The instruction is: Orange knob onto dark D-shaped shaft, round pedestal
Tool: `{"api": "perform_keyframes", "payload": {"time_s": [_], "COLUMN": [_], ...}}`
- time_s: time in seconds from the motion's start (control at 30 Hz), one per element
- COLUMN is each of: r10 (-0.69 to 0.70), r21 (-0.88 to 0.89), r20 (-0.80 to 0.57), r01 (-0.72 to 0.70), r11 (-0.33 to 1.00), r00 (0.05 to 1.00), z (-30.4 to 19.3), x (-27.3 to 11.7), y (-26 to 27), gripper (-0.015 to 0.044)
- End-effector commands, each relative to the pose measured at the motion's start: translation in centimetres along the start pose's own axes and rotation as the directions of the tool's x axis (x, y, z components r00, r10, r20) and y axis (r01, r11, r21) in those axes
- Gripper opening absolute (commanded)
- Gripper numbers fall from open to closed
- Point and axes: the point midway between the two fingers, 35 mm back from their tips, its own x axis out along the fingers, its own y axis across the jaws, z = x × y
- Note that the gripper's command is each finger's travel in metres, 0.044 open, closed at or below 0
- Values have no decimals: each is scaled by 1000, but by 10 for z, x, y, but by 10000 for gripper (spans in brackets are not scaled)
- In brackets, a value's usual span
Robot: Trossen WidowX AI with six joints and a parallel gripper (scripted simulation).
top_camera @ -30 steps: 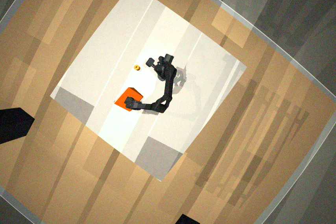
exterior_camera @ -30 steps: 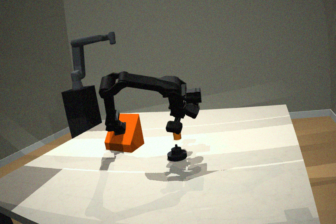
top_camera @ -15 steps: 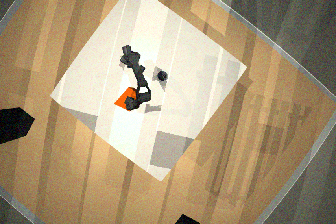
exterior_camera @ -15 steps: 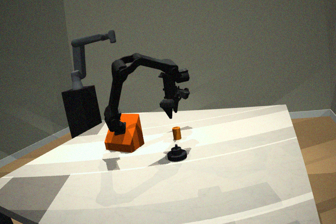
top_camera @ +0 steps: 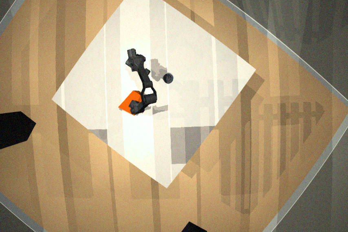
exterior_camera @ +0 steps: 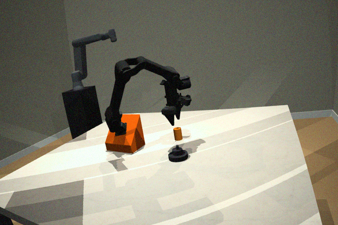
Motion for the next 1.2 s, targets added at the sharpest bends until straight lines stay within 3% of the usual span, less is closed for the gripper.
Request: {"api": "perform_keyframes", "payload": {"time_s": [0.0,1.17], "r10": [-9,-10], "r21": [-1,-1], "r20": [-2,-2], "r01": [9,10], "r11": [1000,1000], "r00": [1000,1000], "z": [1,2], "x": [16,65], "y": [-1,-1], "gripper": [440,440]}}
